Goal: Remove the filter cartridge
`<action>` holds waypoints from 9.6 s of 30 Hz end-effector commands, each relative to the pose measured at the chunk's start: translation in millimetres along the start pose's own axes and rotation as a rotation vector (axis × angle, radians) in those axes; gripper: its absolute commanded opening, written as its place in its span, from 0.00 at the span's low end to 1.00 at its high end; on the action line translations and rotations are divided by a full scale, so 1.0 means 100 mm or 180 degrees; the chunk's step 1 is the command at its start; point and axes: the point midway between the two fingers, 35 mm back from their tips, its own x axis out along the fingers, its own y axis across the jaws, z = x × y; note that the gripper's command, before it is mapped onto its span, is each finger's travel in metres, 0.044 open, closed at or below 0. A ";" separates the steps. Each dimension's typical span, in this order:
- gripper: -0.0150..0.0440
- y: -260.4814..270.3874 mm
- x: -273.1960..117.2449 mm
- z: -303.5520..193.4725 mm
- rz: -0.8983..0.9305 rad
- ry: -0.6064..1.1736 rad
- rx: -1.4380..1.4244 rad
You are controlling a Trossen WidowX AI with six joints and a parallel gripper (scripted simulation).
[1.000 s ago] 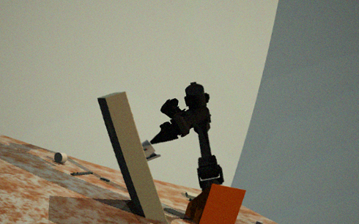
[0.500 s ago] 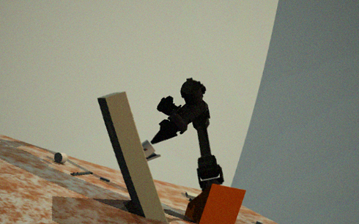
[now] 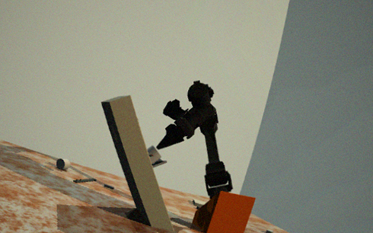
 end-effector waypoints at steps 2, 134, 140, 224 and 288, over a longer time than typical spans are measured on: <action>0.43 0.01 -0.01 0.01 0.0012 0.0005 0.0022; 0.25 0.16 -0.31 0.28 0.0038 0.0263 -0.0849; 0.25 0.15 -0.63 0.31 0.0048 0.0237 -0.0910; 0.25 1.81 -1.12 -3.66 0.3162 0.0583 -0.5430; 1.00 1.75 -0.97 -3.79 0.3118 0.0642 -0.5504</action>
